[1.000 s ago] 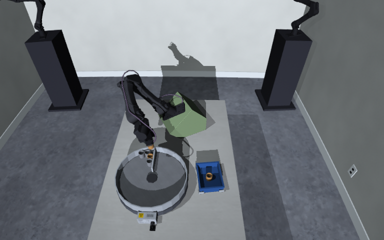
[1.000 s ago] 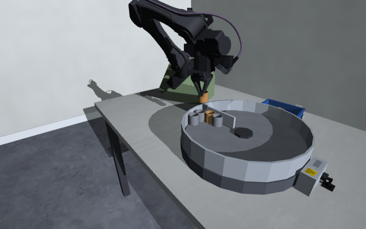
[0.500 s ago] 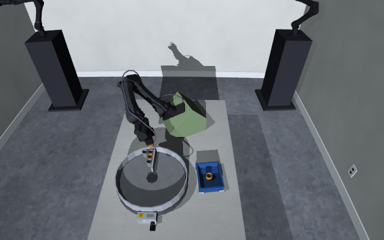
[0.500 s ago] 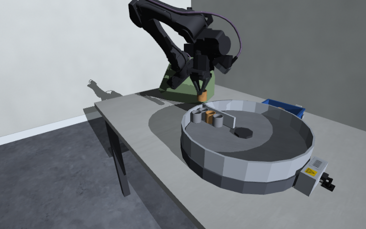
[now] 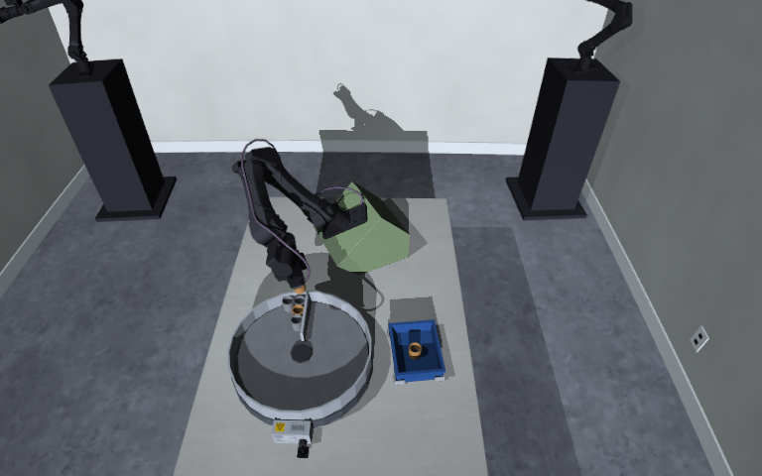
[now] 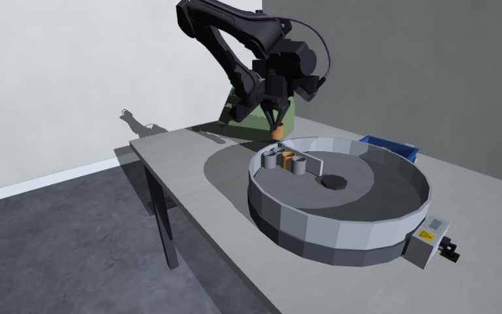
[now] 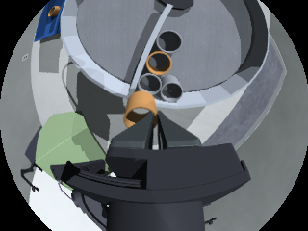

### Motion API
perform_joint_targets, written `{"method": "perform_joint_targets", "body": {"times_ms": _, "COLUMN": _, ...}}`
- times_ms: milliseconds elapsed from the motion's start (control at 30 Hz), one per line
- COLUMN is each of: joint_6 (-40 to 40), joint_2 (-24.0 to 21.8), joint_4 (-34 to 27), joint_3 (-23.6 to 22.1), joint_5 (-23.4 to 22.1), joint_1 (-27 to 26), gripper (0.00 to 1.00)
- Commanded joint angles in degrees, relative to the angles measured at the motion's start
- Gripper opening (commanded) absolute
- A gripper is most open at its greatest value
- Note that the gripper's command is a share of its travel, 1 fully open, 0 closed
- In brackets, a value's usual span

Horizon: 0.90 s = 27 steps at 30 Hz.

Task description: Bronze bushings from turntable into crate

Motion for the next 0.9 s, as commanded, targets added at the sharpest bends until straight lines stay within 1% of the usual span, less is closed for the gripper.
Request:
{"method": "perform_joint_targets", "body": {"times_ms": 0, "joint_6": 0.30, "joint_2": -0.80, "joint_4": -0.89, "joint_3": 2.50, "joint_5": 0.04, "joint_1": 1.48, "gripper": 0.00}}
{"method": "perform_joint_targets", "body": {"times_ms": 267, "joint_6": 0.41, "joint_2": -0.66, "joint_4": -0.90, "joint_3": 2.51, "joint_5": 0.07, "joint_1": 1.51, "gripper": 0.00}}
{"method": "perform_joint_targets", "body": {"times_ms": 400, "joint_6": 0.84, "joint_2": 0.81, "joint_4": -0.93, "joint_3": 2.50, "joint_5": 0.24, "joint_1": 1.87, "gripper": 0.00}}
{"method": "perform_joint_targets", "body": {"times_ms": 467, "joint_6": 0.84, "joint_2": 0.81, "joint_4": -0.93, "joint_3": 2.50, "joint_5": 0.24, "joint_1": 1.87, "gripper": 0.00}}
{"method": "perform_joint_targets", "body": {"times_ms": 500, "joint_6": 0.97, "joint_2": -0.66, "joint_4": -0.91, "joint_3": 2.50, "joint_5": 0.03, "joint_1": 1.92, "gripper": 0.00}}
{"method": "perform_joint_targets", "body": {"times_ms": 567, "joint_6": 1.53, "joint_2": 1.19, "joint_4": -0.97, "joint_3": 2.50, "joint_5": 0.52, "joint_1": 2.42, "gripper": 0.00}}
{"method": "perform_joint_targets", "body": {"times_ms": 733, "joint_6": 3.79, "joint_2": 2.61, "joint_4": -1.02, "joint_3": 2.49, "joint_5": 1.18, "joint_1": 4.26, "gripper": 0.00}}
{"method": "perform_joint_targets", "body": {"times_ms": 867, "joint_6": 6.77, "joint_2": 4.61, "joint_4": -1.04, "joint_3": 2.58, "joint_5": 1.72, "joint_1": 6.66, "gripper": 0.00}}
